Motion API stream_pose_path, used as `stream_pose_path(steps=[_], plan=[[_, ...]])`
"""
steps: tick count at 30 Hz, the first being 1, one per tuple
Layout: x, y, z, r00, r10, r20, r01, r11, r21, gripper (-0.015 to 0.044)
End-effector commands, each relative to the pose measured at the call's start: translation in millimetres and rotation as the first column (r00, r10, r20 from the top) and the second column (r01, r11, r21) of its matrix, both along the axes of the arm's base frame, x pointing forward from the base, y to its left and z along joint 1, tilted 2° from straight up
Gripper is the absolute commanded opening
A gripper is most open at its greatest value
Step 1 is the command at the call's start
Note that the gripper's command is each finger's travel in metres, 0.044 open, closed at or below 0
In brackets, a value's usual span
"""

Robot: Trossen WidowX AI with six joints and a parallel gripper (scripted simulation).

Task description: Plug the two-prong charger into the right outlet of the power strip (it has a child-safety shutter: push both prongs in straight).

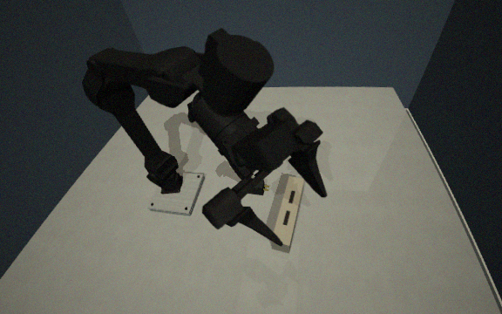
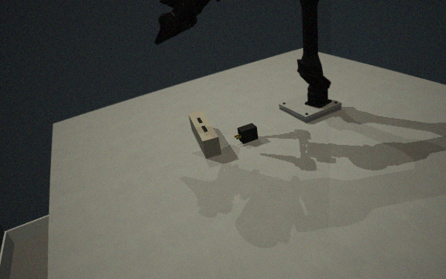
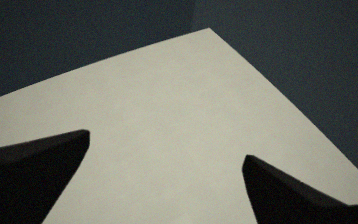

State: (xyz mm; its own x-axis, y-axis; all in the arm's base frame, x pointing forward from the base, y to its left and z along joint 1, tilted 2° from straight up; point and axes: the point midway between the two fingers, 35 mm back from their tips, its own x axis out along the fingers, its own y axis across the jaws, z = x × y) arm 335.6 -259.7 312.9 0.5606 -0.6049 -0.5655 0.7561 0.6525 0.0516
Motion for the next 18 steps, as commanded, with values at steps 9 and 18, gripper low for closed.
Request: stream_pose_path(steps=[9, 18], plan=[[13, 75, -101, 0.931, 0.240, -0.275, -0.180, 0.957, 0.227, 0.0440], [-1, 132, -156, 0.807, 0.410, -0.425, -0.250, 0.889, 0.383, 0.0440]])
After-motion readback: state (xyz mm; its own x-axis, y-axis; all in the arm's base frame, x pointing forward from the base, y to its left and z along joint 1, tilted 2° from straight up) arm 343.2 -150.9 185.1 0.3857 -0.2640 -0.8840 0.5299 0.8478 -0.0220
